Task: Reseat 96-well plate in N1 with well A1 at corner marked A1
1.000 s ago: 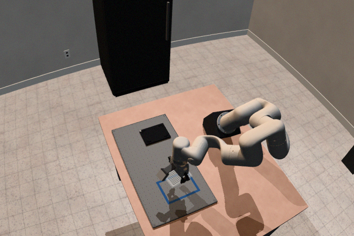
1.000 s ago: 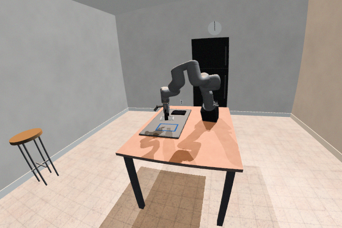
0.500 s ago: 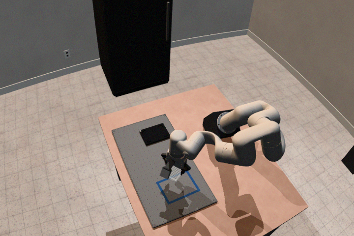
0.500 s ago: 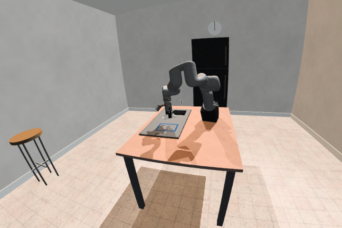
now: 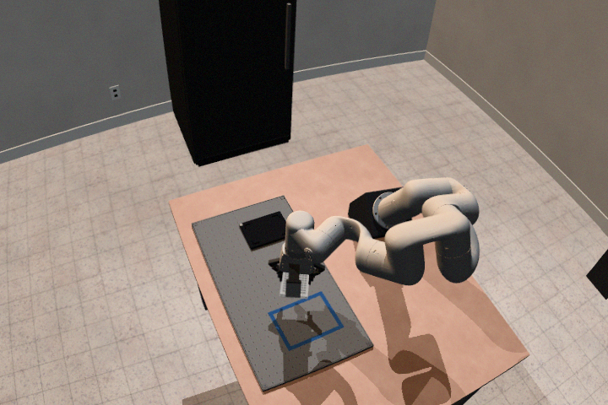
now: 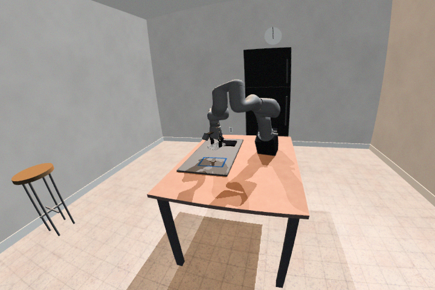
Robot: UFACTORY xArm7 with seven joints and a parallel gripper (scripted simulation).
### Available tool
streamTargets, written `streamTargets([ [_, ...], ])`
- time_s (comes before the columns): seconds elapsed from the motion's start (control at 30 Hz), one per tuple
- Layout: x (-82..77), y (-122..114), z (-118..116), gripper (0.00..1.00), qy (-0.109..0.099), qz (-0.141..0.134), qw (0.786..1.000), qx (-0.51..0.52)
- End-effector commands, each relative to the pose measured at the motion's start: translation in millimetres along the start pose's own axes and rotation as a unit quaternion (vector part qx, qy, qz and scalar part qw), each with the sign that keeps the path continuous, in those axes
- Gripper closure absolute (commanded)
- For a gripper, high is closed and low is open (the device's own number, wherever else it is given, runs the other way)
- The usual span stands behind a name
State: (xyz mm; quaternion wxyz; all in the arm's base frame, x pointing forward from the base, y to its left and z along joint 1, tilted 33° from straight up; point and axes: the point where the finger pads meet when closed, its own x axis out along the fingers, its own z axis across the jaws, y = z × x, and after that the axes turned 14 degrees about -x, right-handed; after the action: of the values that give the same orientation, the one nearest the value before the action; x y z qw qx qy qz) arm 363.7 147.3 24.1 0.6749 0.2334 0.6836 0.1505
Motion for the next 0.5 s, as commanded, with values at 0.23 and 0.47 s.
streamTargets([
  [0.23,-0.6,-40,11,1.00,0.000,0.013,0.978,-0.208],
  [0.47,-0.7,-60,15,1.00,-0.002,0.013,0.952,-0.305],
])
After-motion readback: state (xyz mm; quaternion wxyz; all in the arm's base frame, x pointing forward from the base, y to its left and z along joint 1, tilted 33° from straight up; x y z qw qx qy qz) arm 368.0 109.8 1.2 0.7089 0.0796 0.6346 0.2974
